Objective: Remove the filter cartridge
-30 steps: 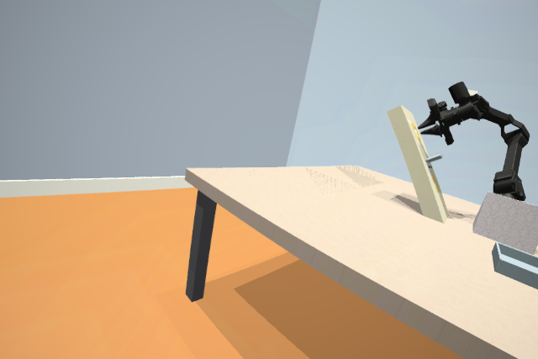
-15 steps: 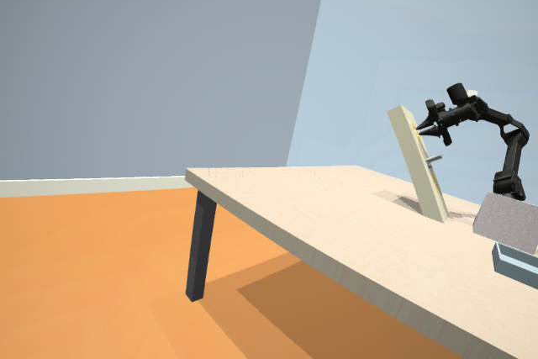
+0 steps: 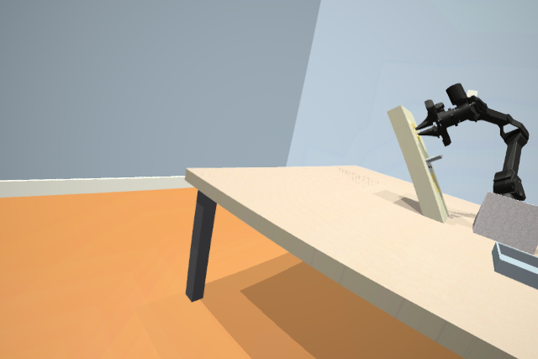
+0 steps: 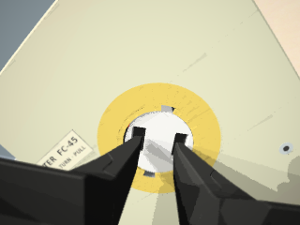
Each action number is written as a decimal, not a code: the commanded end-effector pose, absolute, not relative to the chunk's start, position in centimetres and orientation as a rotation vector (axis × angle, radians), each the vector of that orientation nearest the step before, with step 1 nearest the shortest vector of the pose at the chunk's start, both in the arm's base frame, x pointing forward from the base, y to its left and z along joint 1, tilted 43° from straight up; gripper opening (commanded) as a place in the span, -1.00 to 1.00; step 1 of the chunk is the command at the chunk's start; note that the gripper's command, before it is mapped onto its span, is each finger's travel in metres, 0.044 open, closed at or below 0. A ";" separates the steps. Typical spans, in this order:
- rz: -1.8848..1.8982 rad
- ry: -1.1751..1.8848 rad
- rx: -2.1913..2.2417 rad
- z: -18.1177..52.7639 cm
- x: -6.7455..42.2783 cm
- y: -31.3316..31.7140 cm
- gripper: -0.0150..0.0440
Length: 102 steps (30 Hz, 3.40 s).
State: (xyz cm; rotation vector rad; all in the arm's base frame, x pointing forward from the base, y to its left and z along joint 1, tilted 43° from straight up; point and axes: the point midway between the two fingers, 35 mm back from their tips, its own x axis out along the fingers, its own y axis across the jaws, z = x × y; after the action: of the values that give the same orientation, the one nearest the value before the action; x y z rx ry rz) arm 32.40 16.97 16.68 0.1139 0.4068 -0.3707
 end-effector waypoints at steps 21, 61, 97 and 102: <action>-0.365 0.411 0.112 16.2 33.4 16.7 -0.13; -0.362 0.403 0.104 16.2 33.5 16.7 -0.34; -0.100 0.563 -0.964 15.9 34.0 16.4 -0.49; -0.051 0.578 -1.134 15.9 34.0 16.4 -0.49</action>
State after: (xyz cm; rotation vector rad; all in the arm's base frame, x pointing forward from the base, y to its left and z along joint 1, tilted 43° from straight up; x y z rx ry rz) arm 33.53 16.67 16.10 -1.0374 0.5620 -0.0784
